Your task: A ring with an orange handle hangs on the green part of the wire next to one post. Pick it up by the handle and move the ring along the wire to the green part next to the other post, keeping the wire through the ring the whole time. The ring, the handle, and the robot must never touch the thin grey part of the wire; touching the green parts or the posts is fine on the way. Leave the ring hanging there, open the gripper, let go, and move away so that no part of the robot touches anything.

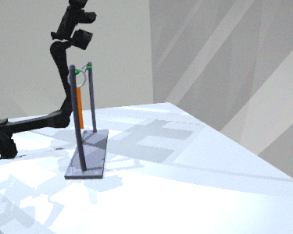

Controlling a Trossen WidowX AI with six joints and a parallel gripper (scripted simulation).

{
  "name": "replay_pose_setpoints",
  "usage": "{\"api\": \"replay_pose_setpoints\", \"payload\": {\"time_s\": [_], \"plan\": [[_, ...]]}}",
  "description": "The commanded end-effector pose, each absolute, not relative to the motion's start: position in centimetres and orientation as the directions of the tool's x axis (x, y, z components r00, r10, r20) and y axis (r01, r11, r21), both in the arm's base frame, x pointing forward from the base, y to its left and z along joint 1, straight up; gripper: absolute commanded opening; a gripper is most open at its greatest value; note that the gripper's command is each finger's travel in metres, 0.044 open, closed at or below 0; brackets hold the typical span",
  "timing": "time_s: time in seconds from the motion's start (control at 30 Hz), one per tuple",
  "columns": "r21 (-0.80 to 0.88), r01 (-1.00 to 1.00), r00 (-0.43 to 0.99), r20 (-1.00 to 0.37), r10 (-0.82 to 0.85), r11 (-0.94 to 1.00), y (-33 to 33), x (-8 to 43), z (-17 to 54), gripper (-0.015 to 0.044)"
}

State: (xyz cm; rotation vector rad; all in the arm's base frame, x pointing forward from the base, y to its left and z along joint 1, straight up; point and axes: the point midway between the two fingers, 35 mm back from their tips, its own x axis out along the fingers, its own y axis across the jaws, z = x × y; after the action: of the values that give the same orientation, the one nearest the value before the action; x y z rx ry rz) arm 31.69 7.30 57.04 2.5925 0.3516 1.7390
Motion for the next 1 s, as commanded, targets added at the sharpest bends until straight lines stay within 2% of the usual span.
{"api": "replay_pose_setpoints", "payload": {"time_s": [0.0,0.27,0.63,0.8,0.97], "plan": [[0.122,0.187,0.357,0.916,0.183,-0.975,7.4,31.4,57.1,0.0374],[0.015,0.293,0.151,0.987,0.062,-0.956,7.7,20.3,60.1,0.0164],[-0.196,0.540,-0.054,0.962,-0.266,-0.818,0.8,5.4,59.6,0.0160],[-0.289,0.666,-0.067,0.895,-0.441,-0.688,-4.6,1.0,57.3,0.0160],[-0.366,0.783,-0.017,0.796,-0.605,-0.503,-10.7,-1.4,53.7,0.0160]]}}
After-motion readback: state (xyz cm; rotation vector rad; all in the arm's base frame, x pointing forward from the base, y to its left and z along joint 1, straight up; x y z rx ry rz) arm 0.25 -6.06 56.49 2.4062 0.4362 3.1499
